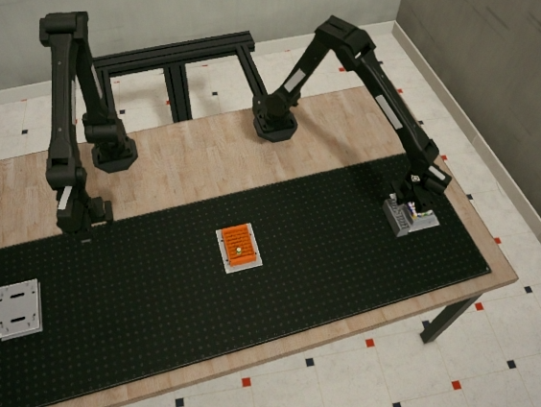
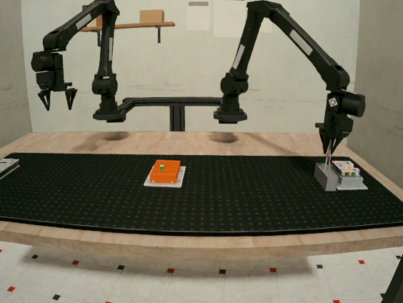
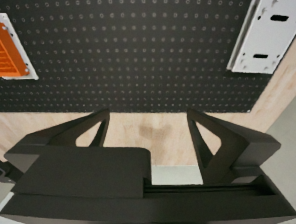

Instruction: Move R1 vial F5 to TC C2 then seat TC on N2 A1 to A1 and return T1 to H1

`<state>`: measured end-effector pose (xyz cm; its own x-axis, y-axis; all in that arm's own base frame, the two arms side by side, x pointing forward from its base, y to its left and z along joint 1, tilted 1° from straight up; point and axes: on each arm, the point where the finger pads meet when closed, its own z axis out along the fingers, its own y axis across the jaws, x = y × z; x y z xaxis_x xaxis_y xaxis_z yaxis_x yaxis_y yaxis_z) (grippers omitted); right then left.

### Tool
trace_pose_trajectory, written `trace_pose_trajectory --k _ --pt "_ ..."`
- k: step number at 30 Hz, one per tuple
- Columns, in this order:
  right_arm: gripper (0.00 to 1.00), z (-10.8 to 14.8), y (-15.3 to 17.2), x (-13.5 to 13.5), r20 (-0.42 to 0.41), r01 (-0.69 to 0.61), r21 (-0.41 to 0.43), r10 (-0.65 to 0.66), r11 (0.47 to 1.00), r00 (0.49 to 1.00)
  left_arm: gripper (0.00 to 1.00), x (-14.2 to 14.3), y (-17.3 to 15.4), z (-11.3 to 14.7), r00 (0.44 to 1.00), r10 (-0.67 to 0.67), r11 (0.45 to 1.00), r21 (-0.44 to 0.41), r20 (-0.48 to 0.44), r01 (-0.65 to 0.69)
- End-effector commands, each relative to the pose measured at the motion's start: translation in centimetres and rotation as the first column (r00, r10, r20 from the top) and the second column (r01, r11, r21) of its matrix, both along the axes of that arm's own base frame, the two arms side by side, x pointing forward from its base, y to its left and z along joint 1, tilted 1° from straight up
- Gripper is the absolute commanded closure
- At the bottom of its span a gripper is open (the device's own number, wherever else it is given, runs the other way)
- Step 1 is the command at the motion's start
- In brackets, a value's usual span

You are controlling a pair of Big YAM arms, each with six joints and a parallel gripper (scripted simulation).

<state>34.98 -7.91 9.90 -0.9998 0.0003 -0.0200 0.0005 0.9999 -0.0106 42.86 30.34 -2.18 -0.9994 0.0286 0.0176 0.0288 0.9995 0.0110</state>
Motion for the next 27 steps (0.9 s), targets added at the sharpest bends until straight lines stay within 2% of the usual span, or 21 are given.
trace_pose_trajectory --k 1,27 --pt "0.00 0.0 0.0 0.1 -0.014 -0.008 0.004 0.008 1.000 1.000 0.76 2.0 2.2 4.3 0.998 0.004 0.999 0.049 0.068 -0.008" --pt "0.00 0.0 0.0 0.1 -0.014 -0.008 0.004 0.008 1.000 1.000 0.76 1.8 2.1 8.1 0.998 0.004 0.999 0.050 0.070 -0.008"
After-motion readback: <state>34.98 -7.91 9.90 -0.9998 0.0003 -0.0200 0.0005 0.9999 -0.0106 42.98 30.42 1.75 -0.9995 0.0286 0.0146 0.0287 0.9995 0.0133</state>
